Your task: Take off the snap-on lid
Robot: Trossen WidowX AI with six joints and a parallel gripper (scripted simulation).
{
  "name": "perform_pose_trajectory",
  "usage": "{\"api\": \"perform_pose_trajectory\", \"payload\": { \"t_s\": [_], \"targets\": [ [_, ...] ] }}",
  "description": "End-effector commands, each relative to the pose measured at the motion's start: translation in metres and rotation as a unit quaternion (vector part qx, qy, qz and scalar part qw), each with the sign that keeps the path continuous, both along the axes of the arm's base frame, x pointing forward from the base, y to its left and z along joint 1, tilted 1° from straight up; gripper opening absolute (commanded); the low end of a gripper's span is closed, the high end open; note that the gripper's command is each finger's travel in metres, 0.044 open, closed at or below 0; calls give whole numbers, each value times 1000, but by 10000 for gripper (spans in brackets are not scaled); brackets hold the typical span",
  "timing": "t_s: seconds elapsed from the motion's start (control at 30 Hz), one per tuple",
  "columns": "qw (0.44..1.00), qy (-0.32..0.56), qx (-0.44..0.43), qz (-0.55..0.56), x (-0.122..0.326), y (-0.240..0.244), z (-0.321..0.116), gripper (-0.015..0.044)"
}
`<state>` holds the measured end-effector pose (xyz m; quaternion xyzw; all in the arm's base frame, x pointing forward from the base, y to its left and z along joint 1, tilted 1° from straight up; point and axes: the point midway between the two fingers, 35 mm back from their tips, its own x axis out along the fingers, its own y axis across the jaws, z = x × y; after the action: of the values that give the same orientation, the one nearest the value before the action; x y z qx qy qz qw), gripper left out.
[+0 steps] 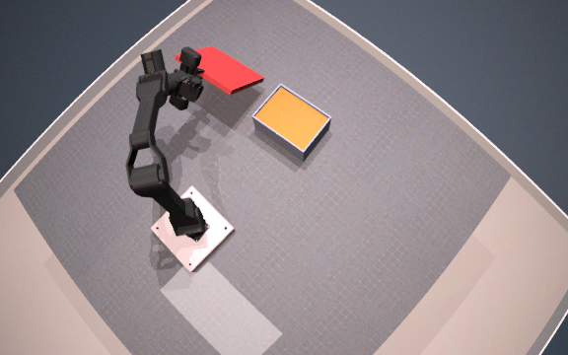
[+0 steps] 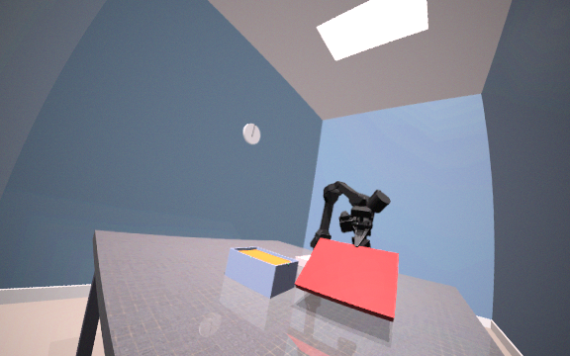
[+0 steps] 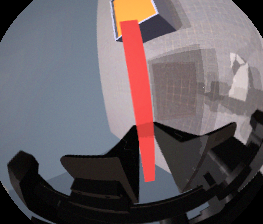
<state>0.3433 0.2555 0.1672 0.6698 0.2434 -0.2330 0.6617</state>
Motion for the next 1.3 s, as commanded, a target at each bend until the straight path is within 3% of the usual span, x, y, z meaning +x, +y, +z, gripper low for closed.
{"api": "perform_pose_trajectory", "payload": {
  "t_s": [0.0,1.27],
  "targets": [
    [1000,-3,0,-5,1,-1,-4,0],
    [1000,-3,0,-5,1,-1,-35,0]
  ]
}}
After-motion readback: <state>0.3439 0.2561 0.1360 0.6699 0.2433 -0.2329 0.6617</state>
